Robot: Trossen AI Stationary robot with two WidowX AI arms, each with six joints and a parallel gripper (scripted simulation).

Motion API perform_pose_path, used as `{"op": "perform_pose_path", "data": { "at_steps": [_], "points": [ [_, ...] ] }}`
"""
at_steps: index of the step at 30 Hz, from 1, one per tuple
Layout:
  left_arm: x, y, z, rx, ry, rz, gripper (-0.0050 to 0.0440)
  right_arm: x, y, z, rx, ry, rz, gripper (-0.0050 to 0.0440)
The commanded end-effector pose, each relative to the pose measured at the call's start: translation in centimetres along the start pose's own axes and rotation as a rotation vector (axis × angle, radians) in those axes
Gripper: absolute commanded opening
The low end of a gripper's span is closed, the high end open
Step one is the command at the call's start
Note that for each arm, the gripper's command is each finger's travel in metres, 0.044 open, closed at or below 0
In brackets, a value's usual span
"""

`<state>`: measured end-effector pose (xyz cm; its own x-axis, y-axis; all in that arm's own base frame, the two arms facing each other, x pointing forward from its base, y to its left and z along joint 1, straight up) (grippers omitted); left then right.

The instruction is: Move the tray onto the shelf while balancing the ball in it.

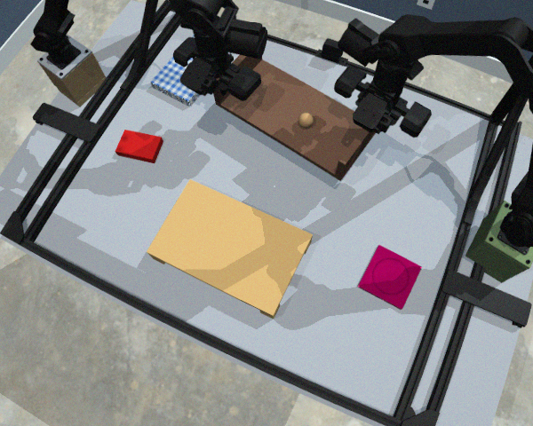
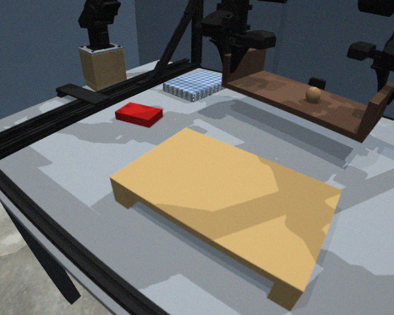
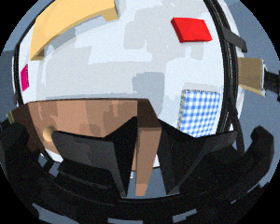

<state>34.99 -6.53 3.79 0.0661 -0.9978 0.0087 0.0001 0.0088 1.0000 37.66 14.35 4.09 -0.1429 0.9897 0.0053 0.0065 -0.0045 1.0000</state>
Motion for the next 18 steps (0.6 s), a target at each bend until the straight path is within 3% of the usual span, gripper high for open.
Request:
{"op": "perform_pose_path", "data": {
  "at_steps": [1, 6, 18],
  "points": [
    [-0.37, 0.35, 0.02, 0.002, -0.002, 0.016, 0.0020, -0.29, 0.24, -0.02, -0.004, -0.002, 0.019, 0.0020],
    [-0.40, 0.16, 0.05, 0.002, -0.002, -0.028, 0.0020, -0.32, 0.43, 0.01, -0.004, -0.002, -0.025, 0.0020],
    [-0.94, 0.35, 0.07, 0.003, -0.002, 0.015, 0.0020, -0.87, 0.26, 0.02, -0.004, -0.002, 0.018, 0.0020]
  ]
}}
Point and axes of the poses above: on each arm, the point midway between the two fingers, 35 mm back from their tips, its own y axis back along the fingers, its own z axis across the jaws, x = y × z, the point moved 2 cm from there along y, back along the fingers, and after that the axes turned 6 degrees about y, right-handed, at the moved point
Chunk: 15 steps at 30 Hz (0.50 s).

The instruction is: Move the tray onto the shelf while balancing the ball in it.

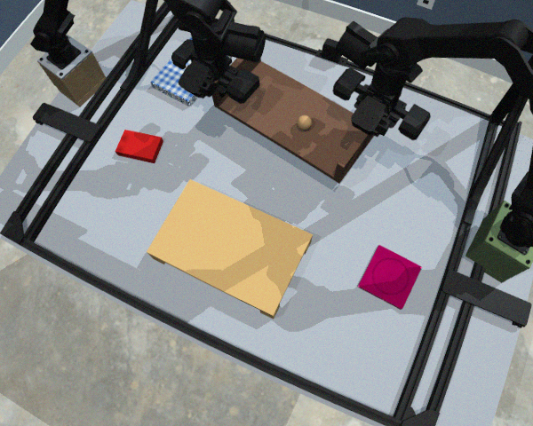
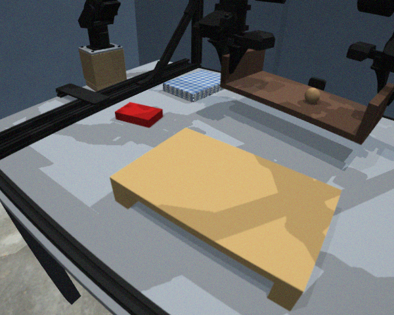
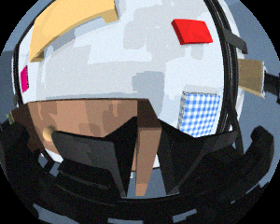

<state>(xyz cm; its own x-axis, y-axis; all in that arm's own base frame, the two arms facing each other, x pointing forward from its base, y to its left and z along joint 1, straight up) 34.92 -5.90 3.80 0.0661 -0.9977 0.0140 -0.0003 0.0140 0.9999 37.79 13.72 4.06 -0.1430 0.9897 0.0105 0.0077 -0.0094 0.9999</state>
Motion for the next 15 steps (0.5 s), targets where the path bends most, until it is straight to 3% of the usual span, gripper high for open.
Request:
{"op": "perform_pose_path", "data": {
  "at_steps": [1, 5, 15],
  "points": [
    [-0.32, 0.28, 0.04, 0.003, -0.002, -0.001, 0.0020, -0.25, 0.34, 0.00, -0.004, -0.002, 0.002, 0.0020],
    [-0.34, 0.14, 0.06, 0.002, -0.002, -0.035, 0.0020, -0.26, 0.47, 0.01, -0.005, -0.002, -0.031, 0.0020],
    [-0.79, 0.32, 0.07, 0.004, -0.002, 0.009, 0.0020, -0.71, 0.31, 0.03, -0.003, -0.002, 0.013, 0.0020]
  ]
}}
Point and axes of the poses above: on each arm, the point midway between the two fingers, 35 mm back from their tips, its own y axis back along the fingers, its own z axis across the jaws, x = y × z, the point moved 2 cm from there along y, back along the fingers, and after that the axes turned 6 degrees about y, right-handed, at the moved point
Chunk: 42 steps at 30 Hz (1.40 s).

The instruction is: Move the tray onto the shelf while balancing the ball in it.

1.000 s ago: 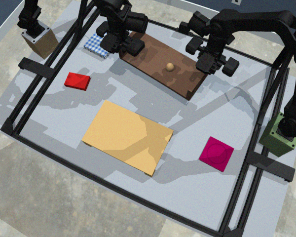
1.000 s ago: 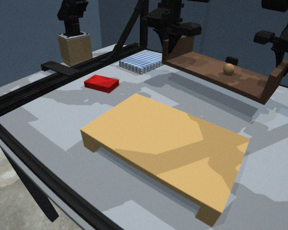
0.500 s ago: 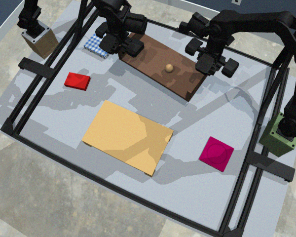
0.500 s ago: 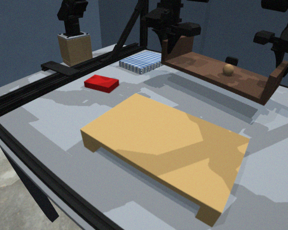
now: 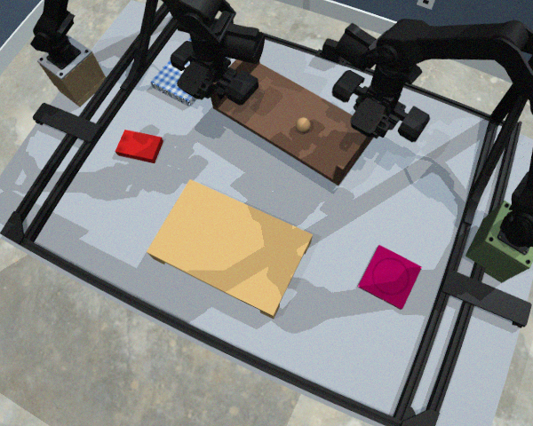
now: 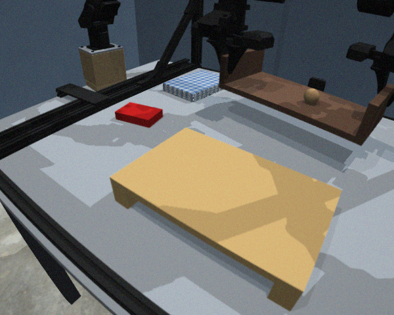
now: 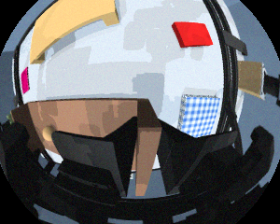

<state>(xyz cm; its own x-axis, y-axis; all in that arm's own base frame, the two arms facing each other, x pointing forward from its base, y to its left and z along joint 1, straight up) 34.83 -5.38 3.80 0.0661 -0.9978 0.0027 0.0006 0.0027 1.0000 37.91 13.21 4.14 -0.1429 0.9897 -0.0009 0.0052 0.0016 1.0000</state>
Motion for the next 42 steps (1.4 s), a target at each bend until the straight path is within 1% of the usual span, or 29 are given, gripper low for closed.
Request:
{"op": "perform_pose_path", "data": {
  "at_steps": [1, 6, 9, 15, 18, 23, 26, 32, 35, 40, 42],
  "points": [
    [-0.4, 0.3, 0.0, 0.004, -0.002, 0.029, 0.0020, -0.3, 0.2, 0.0, -0.003, -0.002, 0.032, 0.0020],
    [-0.4, 0.1, 0.0, 0.002, -0.002, -0.023, 0.0020, -0.3, 0.4, 0.0, -0.004, -0.002, -0.020, 0.0020],
    [-0.6, 0.2, 0.0, 0.003, -0.002, -0.002, 0.0020, -0.6, 0.3, 0.0, -0.003, -0.002, 0.002, 0.0020],
    [-0.7, 0.2, 0.0, 0.003, -0.002, 0.000, 0.0020, -0.6, 0.3, 0.0, -0.003, -0.002, 0.003, 0.0020],
    [-0.9, 0.3, 0.1, 0.004, -0.002, 0.027, 0.0020, -0.9, 0.2, 0.0, -0.003, -0.002, 0.031, 0.0020],
    [-1.0, 0.1, 0.1, 0.002, -0.002, -0.024, 0.0020, -0.9, 0.4, 0.0, -0.004, -0.002, -0.021, 0.0020],
    [-1.2, 0.2, 0.1, 0.003, -0.002, -0.002, 0.0020, -1.2, 0.3, 0.1, -0.003, -0.002, 0.001, 0.0020],
    [-1.2, 0.2, 0.1, 0.003, -0.002, -0.001, 0.0020, -1.2, 0.3, 0.1, -0.003, -0.002, 0.003, 0.0020],
    [-1.5, 0.3, 0.1, 0.004, -0.002, 0.027, 0.0020, -1.4, 0.2, 0.1, -0.002, -0.002, 0.030, 0.0020],
    [-1.5, 0.1, 0.1, 0.002, -0.002, -0.025, 0.0020, -1.5, 0.4, 0.1, -0.004, -0.002, -0.022, 0.0020],
    [-1.7, 0.2, 0.1, 0.003, -0.002, -0.013, 0.0020, -1.6, 0.4, 0.1, -0.003, -0.002, -0.009, 0.0020]
  ]
}}
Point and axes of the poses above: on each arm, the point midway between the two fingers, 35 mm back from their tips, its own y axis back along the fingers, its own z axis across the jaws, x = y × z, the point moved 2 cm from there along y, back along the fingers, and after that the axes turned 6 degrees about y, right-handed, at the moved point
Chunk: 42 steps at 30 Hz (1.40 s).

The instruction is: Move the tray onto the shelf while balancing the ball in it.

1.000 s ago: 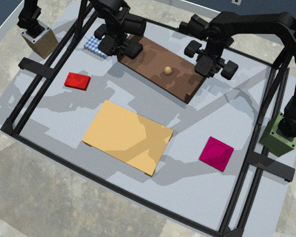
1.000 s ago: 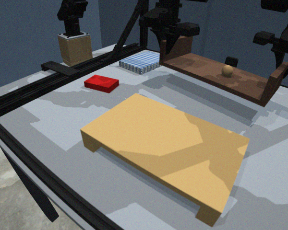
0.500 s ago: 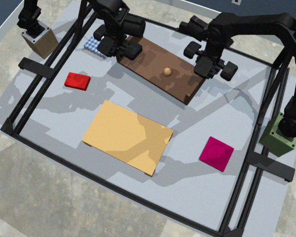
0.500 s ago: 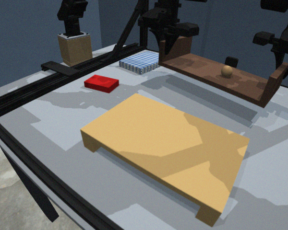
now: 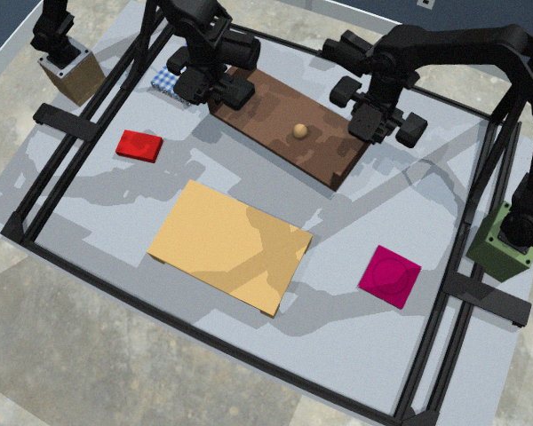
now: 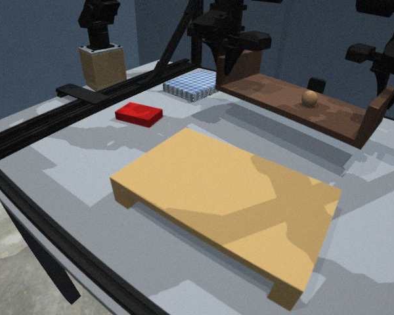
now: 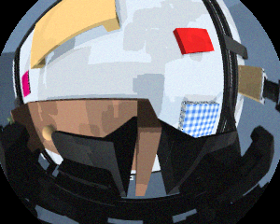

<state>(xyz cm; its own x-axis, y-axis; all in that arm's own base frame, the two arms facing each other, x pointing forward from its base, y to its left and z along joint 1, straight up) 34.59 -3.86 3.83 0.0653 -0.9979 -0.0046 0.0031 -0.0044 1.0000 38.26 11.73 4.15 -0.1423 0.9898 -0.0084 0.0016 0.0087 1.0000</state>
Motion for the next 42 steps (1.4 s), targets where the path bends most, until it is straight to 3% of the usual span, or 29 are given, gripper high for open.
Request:
{"op": "perform_pose_path", "data": {
  "at_steps": [1, 10, 15, 27, 32, 42],
  "points": [
    [-0.3, 0.2, 0.0, 0.005, -0.001, 0.005, 0.0020, -0.2, 0.3, 0.0, 0.000, -0.001, 0.009, 0.0020],
    [-0.6, 0.3, 0.0, 0.007, -0.001, 0.032, 0.0020, -0.5, 0.2, 0.0, 0.001, -0.001, 0.036, 0.0020],
    [-0.6, 0.1, 0.0, 0.004, -0.001, -0.021, 0.0020, -0.5, 0.4, 0.0, -0.002, -0.001, -0.017, 0.0020],
    [-1.1, 0.3, 0.1, 0.007, -0.001, 0.031, 0.0020, -1.1, 0.2, 0.0, 0.001, -0.001, 0.035, 0.0020],
    [-1.1, 0.1, 0.1, 0.004, -0.001, -0.022, 0.0020, -1.1, 0.4, 0.0, -0.002, -0.001, -0.018, 0.0020],
    [-1.5, 0.2, 0.1, 0.005, -0.001, 0.013, 0.0020, -1.5, 0.3, 0.0, 0.000, -0.001, 0.017, 0.0020]
  ]
}}
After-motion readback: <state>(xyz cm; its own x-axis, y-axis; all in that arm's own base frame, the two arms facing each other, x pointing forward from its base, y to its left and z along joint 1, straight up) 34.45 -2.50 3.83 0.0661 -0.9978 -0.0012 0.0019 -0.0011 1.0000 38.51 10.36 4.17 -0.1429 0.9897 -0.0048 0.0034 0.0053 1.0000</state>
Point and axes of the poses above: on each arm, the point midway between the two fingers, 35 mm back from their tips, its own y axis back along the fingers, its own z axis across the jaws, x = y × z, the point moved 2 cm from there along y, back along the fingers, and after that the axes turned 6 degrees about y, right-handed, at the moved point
